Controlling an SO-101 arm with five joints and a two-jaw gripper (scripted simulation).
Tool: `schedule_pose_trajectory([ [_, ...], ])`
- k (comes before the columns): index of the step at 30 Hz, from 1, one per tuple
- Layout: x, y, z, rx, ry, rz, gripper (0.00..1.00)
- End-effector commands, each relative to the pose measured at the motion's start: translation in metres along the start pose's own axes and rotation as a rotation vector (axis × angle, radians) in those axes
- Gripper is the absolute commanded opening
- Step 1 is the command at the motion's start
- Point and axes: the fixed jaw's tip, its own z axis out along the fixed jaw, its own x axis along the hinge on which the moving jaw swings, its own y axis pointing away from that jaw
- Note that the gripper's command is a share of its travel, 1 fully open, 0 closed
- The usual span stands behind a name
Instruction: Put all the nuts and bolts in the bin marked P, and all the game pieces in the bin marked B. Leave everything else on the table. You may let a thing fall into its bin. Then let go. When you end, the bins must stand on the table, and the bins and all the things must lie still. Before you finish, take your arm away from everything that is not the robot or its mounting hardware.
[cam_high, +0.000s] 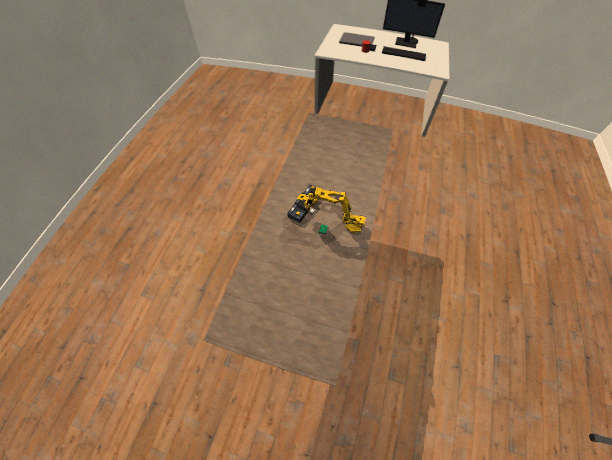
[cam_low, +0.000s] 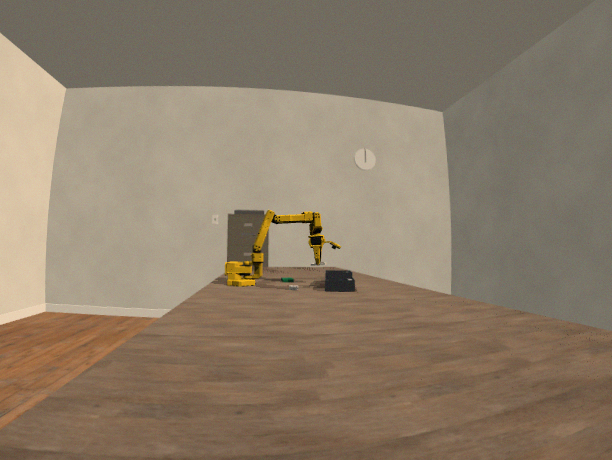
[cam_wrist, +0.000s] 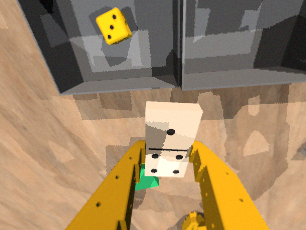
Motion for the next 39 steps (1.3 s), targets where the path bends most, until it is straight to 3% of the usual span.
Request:
schedule_pose_trajectory([
  [1,-0.005,0.005,-0.010,-0.022,-0.043,-0.029,0.00],
  [14,-0.024,0.018,-0.008,-0.043,-0.103,-0.198,0.00],
  [39,-0.037,0.027,-0.007,-0.059,-0.168,-0.313,0.00],
])
